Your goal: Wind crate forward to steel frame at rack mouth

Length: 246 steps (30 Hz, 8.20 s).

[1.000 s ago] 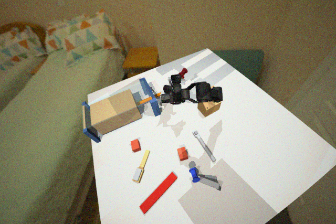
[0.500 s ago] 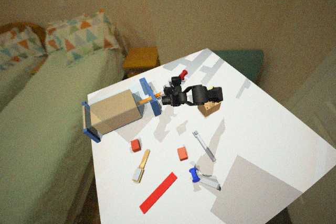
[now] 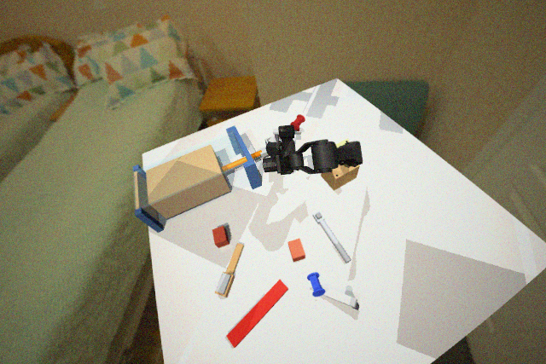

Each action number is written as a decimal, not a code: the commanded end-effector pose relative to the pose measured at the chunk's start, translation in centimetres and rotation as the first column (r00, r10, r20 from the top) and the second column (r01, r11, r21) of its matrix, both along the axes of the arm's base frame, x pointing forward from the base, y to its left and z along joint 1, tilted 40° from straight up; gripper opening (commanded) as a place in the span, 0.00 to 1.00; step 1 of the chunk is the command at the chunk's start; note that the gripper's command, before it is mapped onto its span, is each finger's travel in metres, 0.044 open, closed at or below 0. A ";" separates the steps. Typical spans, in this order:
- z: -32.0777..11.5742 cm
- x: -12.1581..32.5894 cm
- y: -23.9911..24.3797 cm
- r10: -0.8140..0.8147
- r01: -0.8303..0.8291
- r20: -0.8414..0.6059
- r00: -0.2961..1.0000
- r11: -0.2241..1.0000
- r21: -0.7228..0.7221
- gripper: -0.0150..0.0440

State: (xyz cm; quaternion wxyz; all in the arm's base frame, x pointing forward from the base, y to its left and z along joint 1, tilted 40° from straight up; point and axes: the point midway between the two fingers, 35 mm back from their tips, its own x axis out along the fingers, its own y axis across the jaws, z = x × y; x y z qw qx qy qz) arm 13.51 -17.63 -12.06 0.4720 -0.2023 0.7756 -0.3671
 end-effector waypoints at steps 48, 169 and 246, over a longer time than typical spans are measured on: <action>-0.8 0.3 1.0 -0.005 0.005 -0.001 1.000 1.000 -0.006 0.25; -1.3 0.4 1.3 -0.005 0.005 -0.002 1.000 1.000 0.009 0.66; -0.7 0.1 1.0 -0.004 0.004 -0.003 1.000 1.000 0.014 0.66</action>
